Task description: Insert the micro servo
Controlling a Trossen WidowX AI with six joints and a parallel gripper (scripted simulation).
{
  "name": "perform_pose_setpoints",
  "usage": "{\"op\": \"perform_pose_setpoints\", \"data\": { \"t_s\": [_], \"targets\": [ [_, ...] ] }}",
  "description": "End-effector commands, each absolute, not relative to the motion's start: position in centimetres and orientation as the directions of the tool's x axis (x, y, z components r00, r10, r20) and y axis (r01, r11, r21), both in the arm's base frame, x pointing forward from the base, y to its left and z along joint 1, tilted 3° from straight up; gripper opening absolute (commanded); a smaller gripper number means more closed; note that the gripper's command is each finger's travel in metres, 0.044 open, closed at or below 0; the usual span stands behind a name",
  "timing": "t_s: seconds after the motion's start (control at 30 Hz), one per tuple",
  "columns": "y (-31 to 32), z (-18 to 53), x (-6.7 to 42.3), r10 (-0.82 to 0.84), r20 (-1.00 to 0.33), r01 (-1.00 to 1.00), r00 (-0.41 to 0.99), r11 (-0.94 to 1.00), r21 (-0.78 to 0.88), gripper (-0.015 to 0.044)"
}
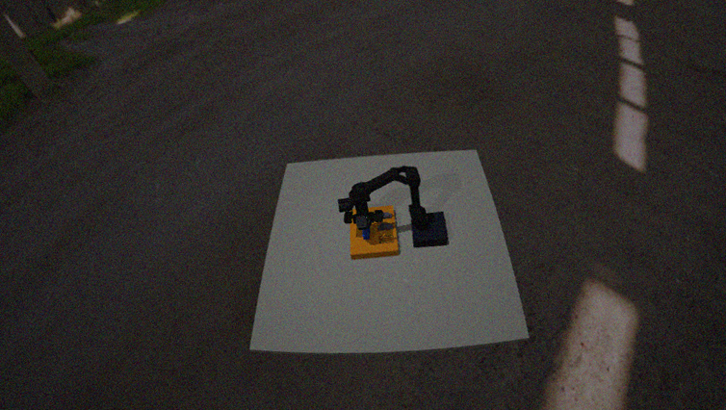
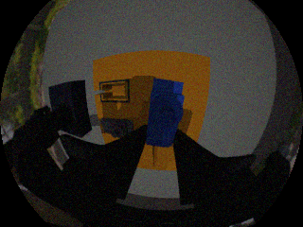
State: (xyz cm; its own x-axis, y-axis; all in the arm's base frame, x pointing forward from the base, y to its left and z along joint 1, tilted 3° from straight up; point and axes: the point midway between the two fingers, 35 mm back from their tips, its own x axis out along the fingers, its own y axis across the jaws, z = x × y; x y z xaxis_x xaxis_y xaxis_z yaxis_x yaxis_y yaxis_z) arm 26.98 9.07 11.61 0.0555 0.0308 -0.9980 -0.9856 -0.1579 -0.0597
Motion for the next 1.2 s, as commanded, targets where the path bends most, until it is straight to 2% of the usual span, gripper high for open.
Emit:
{"op": "perform_pose_setpoints", "data": {
  "t_s": [0.0,1.17],
  "targets": [
    [8.9,12.1,26.8,0.033,-0.997,-0.985,0.076,-0.155,-0.08,0.0],
    [8.3,11.9,24.8,0.033,-0.997,-0.985,0.074,-0.155,-0.078,0.0]
  ]
}}
